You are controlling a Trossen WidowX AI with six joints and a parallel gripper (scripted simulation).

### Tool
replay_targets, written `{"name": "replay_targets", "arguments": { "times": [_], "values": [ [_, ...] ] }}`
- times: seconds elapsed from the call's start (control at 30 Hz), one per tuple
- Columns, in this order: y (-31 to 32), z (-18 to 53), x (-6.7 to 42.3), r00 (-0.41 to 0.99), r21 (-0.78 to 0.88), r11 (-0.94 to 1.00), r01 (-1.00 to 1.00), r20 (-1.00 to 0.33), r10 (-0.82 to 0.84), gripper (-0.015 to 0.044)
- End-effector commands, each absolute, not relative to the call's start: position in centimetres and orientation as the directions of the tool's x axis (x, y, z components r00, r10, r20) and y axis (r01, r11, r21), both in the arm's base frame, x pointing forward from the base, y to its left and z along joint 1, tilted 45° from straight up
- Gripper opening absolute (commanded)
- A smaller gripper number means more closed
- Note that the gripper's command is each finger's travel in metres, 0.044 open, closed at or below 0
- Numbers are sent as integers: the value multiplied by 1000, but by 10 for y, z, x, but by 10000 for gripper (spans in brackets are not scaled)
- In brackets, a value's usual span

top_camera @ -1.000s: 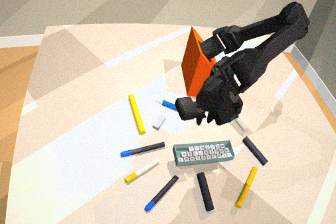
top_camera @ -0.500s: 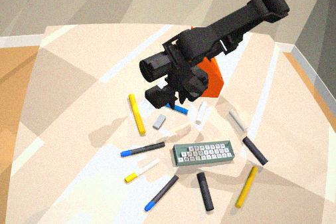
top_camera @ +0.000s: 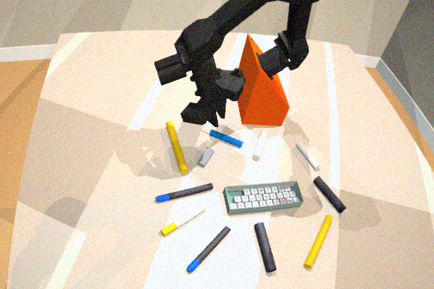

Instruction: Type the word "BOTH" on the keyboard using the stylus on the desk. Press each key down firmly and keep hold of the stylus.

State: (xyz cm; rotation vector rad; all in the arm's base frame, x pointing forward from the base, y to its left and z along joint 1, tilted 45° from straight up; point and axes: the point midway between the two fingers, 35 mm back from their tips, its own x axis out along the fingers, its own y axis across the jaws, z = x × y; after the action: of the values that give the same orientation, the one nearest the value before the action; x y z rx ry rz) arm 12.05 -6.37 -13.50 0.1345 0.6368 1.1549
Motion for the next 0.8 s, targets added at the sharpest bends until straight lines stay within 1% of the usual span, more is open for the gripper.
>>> {"name": "replay_targets", "arguments": {
  "times": [0.0, 0.77],
  "values": [
    [-51, -140, 102, 296, 296, 392, -871, -321, 900, 150],
    [-45, -148, 102, 296, 296, 392, -871, -321, 900, 150]
  ]
}}
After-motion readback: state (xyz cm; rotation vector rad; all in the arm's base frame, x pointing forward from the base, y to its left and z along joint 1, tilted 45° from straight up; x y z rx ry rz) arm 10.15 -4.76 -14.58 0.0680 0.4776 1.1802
